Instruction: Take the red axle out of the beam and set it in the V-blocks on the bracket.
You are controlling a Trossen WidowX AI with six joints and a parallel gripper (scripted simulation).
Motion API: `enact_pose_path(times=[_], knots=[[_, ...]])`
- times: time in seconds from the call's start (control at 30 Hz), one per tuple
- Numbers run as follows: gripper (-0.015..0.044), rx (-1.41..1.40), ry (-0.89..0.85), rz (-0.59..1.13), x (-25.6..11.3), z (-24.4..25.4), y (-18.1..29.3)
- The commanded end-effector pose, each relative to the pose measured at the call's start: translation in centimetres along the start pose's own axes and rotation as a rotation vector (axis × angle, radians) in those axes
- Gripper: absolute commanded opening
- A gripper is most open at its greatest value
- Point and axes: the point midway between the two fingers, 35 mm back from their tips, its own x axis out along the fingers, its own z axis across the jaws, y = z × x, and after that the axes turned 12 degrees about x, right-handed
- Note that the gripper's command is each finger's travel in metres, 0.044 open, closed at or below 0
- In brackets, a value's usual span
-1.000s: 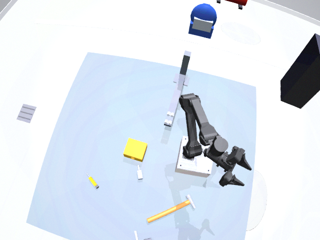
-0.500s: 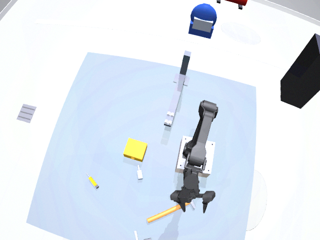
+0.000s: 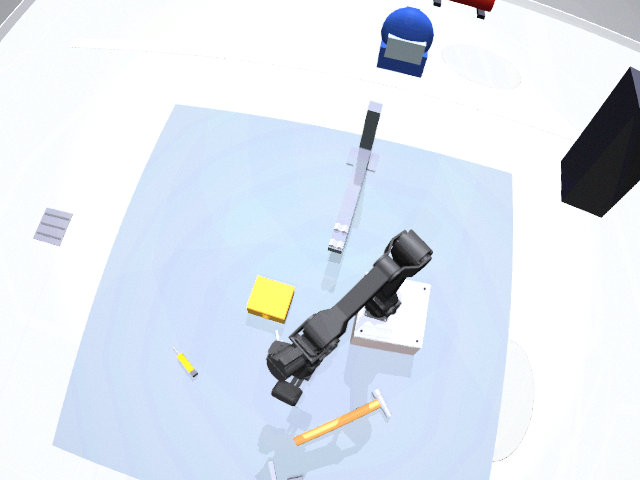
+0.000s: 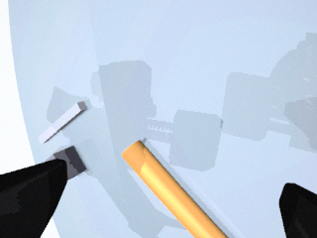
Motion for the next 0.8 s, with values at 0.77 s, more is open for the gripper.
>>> enact_pose_path(times=[0.77], knots=[[0.0440, 0.899, 0.331, -0.294, 6.1, -10.3, -12.2]])
